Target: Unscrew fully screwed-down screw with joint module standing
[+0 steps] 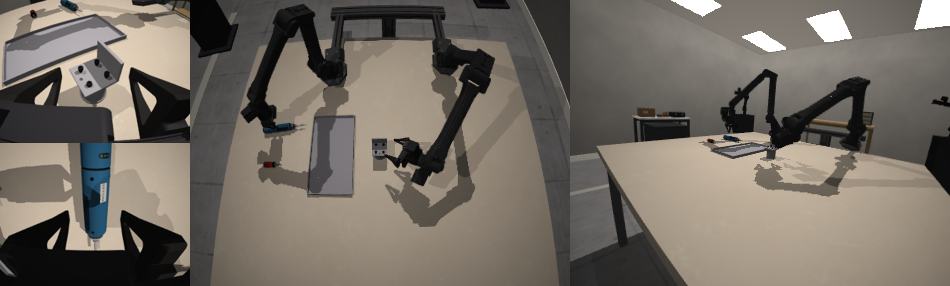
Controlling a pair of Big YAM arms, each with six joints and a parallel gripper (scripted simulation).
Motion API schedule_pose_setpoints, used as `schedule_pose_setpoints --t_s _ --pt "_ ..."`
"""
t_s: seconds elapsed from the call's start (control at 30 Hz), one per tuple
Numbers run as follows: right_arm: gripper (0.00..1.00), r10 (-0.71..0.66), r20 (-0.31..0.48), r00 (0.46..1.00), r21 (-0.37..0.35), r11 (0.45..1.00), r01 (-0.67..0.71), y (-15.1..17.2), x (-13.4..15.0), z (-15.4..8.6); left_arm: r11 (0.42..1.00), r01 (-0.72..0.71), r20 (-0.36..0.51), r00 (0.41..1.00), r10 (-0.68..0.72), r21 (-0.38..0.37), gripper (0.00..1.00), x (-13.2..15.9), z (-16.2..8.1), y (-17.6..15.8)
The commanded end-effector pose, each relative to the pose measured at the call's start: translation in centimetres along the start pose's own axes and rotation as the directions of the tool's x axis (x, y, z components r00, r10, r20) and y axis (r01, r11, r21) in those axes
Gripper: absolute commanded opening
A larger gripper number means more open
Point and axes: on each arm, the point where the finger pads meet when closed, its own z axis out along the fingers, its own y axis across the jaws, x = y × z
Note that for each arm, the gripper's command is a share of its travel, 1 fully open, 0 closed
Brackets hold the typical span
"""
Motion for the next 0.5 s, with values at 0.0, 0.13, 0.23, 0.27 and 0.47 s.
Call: schedule_pose_setpoints --t_s 0.0,0.13,0.23,0.27,0.47 --pt "0.65 0.014 -0.017 1.000 0.009 1.000 -0.014 -0.1 0.2 0.7 0.998 -0.047 -0.015 0.999 0.046 -0.040 0.86 0.9 -1.2 2.0" --pt "0.65 0.014 -0.017 1.000 0.009 1.000 -0.014 -0.1 0.2 0.7 0.998 -0.049 -0.014 0.999 0.048 -0.036 0.86 1.7 -0.7 2.0" --pt "0.65 0.014 -0.017 1.000 0.009 1.000 -0.014 -0.1 0.2 0.7 0.998 -0.058 -0.012 0.998 0.057 -0.024 0.86 1.9 0.3 1.9" --pt "0.65 0.014 -0.017 1.000 0.009 1.000 -0.014 -0.1 0.2 0.7 0.998 -0.055 -0.013 0.998 0.055 -0.027 0.86 2.3 0.1 1.9" --pt "0.65 0.014 -0.017 1.000 0.009 1.000 -0.014 -0.1 0.2 0.7 0.998 -0.052 -0.013 0.999 0.052 -0.031 0.86 2.7 0.0 1.9"
